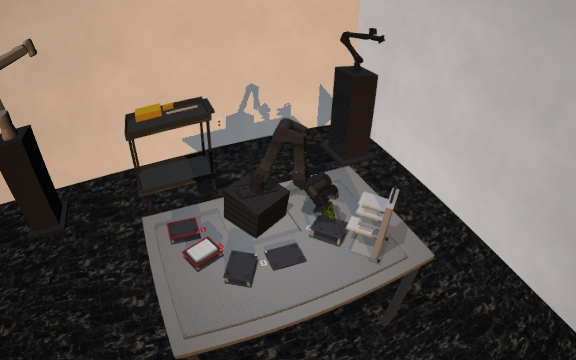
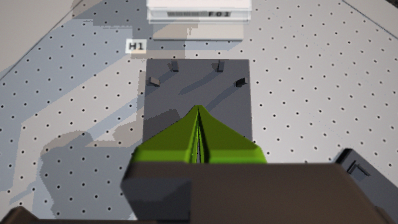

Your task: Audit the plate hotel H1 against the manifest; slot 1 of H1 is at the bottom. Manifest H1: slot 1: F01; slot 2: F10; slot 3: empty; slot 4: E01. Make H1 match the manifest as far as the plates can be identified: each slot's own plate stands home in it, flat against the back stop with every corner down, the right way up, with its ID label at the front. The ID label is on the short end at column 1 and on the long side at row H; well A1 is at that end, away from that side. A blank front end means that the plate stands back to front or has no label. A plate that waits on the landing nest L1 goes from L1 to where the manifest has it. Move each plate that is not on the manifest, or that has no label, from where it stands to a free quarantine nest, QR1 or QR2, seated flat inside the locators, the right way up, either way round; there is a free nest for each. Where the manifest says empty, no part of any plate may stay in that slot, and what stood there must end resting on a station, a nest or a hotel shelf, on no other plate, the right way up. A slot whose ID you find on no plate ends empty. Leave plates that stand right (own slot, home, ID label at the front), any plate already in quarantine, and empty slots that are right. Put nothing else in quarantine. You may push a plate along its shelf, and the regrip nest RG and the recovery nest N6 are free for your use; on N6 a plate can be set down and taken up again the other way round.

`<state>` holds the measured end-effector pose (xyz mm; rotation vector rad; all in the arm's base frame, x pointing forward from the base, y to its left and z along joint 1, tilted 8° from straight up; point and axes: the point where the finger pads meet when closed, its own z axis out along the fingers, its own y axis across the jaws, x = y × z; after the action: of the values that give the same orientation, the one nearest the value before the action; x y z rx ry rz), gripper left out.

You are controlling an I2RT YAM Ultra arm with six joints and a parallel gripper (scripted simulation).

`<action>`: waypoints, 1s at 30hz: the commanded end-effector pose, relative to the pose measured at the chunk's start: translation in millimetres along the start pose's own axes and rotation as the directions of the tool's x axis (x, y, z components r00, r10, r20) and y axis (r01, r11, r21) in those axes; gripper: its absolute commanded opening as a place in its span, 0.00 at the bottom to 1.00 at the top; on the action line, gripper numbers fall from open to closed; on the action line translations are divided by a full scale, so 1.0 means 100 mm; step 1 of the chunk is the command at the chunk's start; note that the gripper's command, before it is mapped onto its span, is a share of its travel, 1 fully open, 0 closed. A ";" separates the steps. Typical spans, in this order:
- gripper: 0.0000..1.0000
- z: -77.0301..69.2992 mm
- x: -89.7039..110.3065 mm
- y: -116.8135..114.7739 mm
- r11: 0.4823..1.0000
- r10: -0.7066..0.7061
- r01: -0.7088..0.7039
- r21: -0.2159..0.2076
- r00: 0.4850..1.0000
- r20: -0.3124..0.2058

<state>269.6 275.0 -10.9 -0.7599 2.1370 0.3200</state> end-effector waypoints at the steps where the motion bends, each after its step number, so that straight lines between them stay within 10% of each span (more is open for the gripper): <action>1: 0.00 -0.01 -0.09 0.01 1.000 0.007 -0.007 -0.003 0.999 0.032; 30: 0.00 0.10 -0.21 0.01 1.000 0.007 -0.007 -0.003 0.999 0.033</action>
<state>280.6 283.1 -8.5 -0.7527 2.1306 0.3250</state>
